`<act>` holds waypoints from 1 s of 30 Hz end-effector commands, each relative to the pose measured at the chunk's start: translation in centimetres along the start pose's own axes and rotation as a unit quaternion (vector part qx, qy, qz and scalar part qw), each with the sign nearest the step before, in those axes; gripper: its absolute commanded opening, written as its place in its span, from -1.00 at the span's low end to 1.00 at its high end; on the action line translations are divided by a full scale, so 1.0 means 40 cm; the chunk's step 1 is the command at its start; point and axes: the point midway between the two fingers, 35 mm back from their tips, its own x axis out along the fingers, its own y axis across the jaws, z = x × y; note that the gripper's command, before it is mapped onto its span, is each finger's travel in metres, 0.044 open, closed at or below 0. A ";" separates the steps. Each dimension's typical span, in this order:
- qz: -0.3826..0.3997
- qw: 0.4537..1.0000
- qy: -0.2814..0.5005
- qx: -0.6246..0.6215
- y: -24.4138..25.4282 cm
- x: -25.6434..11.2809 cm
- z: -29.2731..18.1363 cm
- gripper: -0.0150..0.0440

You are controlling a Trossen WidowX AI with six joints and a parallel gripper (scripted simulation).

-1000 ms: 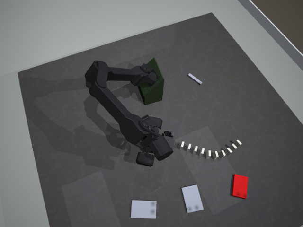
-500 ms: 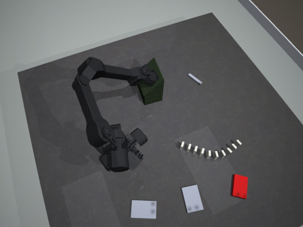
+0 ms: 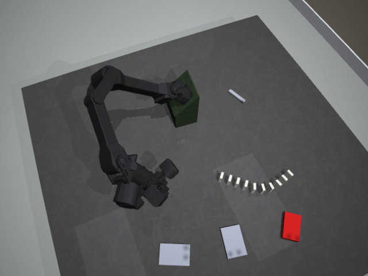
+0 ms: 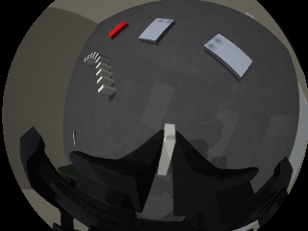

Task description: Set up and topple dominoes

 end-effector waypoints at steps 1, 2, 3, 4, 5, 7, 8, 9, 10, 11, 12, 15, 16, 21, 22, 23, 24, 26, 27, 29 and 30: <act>0.018 0.999 -0.038 0.001 0.000 0.015 -0.003 -0.40; 0.023 0.998 -0.051 0.001 -0.001 0.019 -0.003 -0.40; 0.027 0.998 -0.064 0.001 -0.002 0.022 -0.002 -0.40; 0.031 0.997 -0.077 0.001 -0.003 0.025 -0.001 -0.40; 0.034 0.995 -0.090 0.001 -0.005 0.027 -0.001 -0.40; 0.040 0.992 -0.116 0.000 -0.008 0.031 0.000 -0.40; 0.042 0.991 -0.130 -0.001 -0.010 0.033 0.001 -0.40; 0.044 0.989 -0.143 -0.002 -0.012 0.034 0.001 -0.40; 0.046 0.987 -0.156 -0.003 -0.014 0.034 0.001 -0.40; 0.047 0.984 -0.170 -0.005 -0.016 0.035 0.001 -0.40; 0.048 0.982 -0.183 -0.006 -0.018 0.035 0.001 -0.40; 0.048 0.974 -0.223 -0.012 -0.025 0.033 0.000 -0.40; 0.047 0.971 -0.236 -0.014 -0.027 0.032 -0.001 -0.40; 0.038 0.952 -0.302 -0.029 -0.039 0.021 -0.007 -0.40; 0.036 0.948 -0.316 -0.032 -0.041 0.018 -0.008 -0.40; 0.032 0.943 -0.329 -0.036 -0.043 0.014 -0.010 -0.40; 0.029 0.939 -0.341 -0.040 -0.045 0.011 -0.013 -0.40; 0.021 0.929 -0.367 -0.049 -0.048 0.003 -0.017 -0.40; 0.017 0.924 -0.379 -0.053 -0.050 -0.002 -0.020 -0.40; 0.008 0.913 -0.404 -0.063 -0.053 -0.011 -0.027 -0.40; 0.003 0.907 -0.415 -0.068 -0.054 -0.016 -0.030 -0.40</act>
